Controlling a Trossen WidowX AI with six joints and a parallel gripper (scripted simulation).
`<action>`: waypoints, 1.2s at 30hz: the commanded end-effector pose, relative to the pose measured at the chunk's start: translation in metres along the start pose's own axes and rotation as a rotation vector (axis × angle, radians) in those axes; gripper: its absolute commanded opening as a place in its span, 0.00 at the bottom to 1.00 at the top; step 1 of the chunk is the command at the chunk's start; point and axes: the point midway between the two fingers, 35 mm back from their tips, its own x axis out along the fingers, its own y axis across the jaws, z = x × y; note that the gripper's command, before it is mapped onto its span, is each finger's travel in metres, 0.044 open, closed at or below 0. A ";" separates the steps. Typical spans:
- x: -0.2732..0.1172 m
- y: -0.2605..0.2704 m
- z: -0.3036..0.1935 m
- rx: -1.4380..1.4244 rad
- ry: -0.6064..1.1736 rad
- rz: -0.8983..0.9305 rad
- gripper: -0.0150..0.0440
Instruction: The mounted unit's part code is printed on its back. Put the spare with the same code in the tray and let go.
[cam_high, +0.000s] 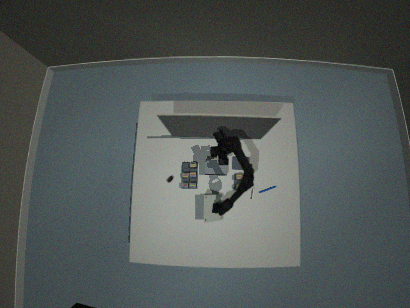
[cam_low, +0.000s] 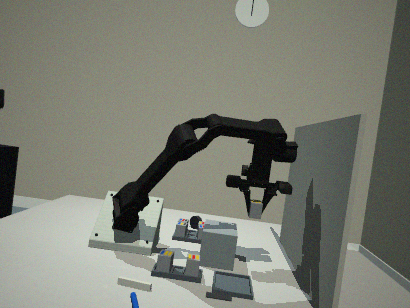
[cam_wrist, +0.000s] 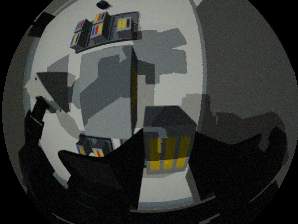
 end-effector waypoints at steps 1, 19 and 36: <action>-0.001 0.006 -0.034 -0.001 0.013 -0.003 0.25; 0.002 0.053 -0.153 0.009 0.069 0.010 0.25; 0.010 0.051 -0.154 0.009 0.068 0.010 0.25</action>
